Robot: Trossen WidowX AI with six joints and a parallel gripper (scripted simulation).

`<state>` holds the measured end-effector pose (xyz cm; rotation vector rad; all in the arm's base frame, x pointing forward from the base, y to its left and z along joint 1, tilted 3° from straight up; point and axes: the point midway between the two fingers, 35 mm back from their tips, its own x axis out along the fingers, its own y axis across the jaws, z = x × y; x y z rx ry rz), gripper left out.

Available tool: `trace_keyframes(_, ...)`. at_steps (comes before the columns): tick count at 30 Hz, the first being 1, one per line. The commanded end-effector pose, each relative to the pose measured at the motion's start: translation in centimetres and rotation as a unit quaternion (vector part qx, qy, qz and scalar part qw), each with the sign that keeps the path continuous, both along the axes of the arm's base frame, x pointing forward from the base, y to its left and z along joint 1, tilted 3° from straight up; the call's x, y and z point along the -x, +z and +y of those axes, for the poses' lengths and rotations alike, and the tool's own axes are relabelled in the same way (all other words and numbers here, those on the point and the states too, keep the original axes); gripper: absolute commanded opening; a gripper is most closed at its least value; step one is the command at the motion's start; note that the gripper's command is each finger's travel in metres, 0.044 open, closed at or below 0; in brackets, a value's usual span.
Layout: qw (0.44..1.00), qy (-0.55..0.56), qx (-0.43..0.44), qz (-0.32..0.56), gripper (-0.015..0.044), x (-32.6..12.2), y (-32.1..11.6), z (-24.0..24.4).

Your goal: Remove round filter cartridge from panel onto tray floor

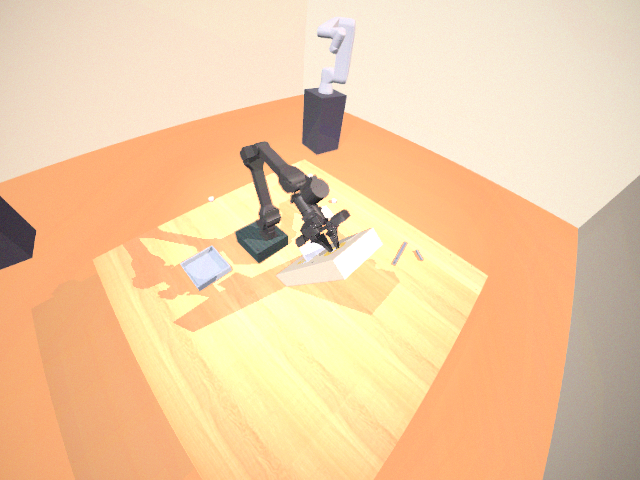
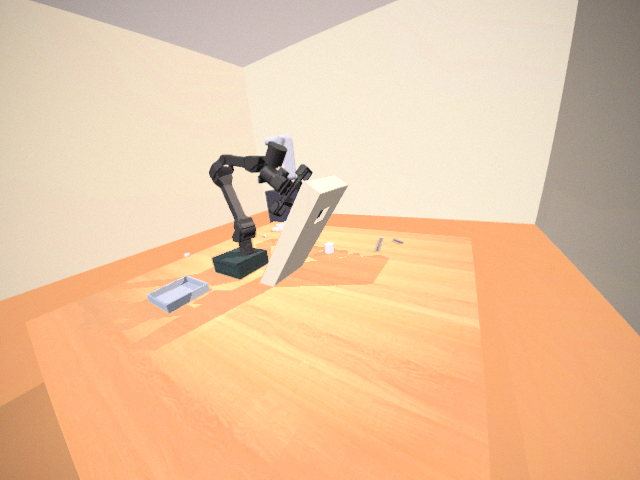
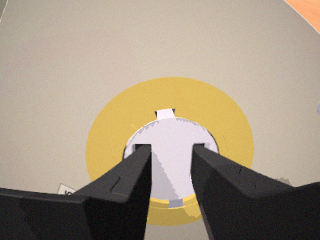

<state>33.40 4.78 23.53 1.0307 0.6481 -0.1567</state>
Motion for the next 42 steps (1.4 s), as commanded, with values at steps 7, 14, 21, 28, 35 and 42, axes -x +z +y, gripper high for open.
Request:
trace_keyframes(7, 1.0, 0.007, 0.008, -0.003, 0.0, -0.18, -0.03, 0.08)
trace_keyframes(14, 0.992, 0.074, 0.102, -0.023, 0.0, -0.62, -0.32, 0.19)
trace_keyframes(21, 0.969, 0.142, 0.199, -0.044, 0.0, -0.69, -0.37, 0.21)
trace_keyframes(28, 0.931, 0.208, 0.292, -0.065, 0.0, -0.75, -0.4, 0.22)
trace_keyframes(35, 0.88, 0.271, 0.381, -0.084, 0.0, -0.79, -0.44, 0.23)
trace_keyframes(42, 0.815, 0.329, 0.465, -0.102, 0.0, -0.83, -0.47, 0.24)
